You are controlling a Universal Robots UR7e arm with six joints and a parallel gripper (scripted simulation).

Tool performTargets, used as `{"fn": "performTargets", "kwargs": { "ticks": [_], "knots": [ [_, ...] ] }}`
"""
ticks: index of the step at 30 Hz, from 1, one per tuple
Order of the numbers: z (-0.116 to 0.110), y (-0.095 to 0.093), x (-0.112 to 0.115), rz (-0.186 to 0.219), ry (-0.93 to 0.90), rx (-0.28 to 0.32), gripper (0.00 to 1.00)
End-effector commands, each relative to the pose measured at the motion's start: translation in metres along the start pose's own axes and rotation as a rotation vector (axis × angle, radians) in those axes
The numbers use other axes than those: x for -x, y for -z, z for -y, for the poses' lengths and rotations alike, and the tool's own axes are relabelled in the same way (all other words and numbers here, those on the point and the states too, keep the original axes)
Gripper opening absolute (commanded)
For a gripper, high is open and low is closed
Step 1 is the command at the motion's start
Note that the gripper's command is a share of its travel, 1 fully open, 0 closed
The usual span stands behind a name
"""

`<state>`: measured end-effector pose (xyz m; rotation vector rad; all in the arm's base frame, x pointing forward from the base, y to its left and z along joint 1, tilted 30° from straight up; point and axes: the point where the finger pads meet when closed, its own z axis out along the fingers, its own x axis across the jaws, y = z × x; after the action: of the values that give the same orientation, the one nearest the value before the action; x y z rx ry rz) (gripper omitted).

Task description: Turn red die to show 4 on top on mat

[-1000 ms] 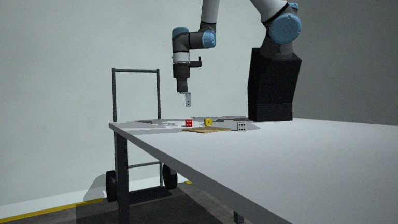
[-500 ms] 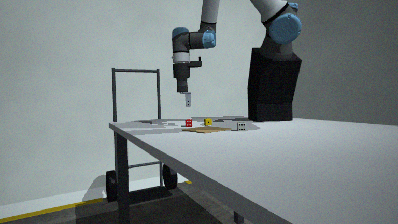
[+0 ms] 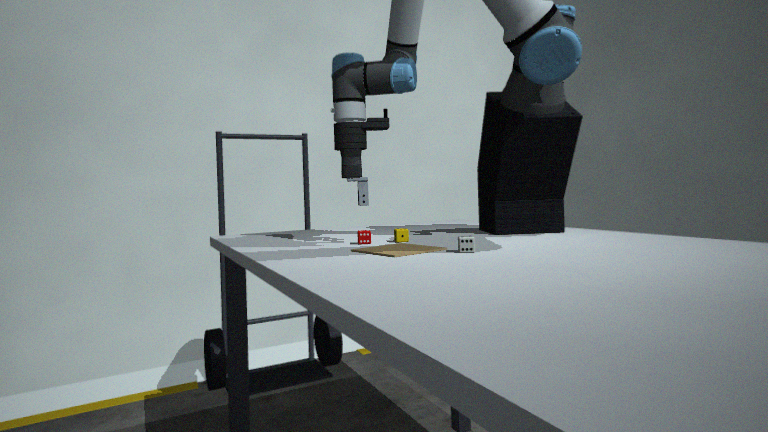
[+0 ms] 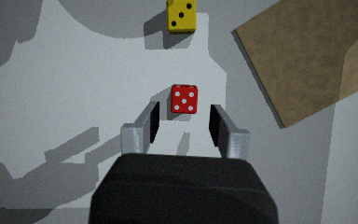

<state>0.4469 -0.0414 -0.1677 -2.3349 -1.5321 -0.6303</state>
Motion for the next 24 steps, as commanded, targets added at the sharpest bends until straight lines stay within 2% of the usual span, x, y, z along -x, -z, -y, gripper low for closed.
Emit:
{"fn": "performTargets", "kwargs": {
  "ticks": [1,16,24],
  "knots": [
    [0.000,0.000,0.000,0.000,0.000,0.001,0.87],
    [0.000,-0.007,0.000,0.000,0.000,0.001,0.87],
    [0.000,-0.017,0.000,0.000,0.000,0.001,0.87]
  ]
}}
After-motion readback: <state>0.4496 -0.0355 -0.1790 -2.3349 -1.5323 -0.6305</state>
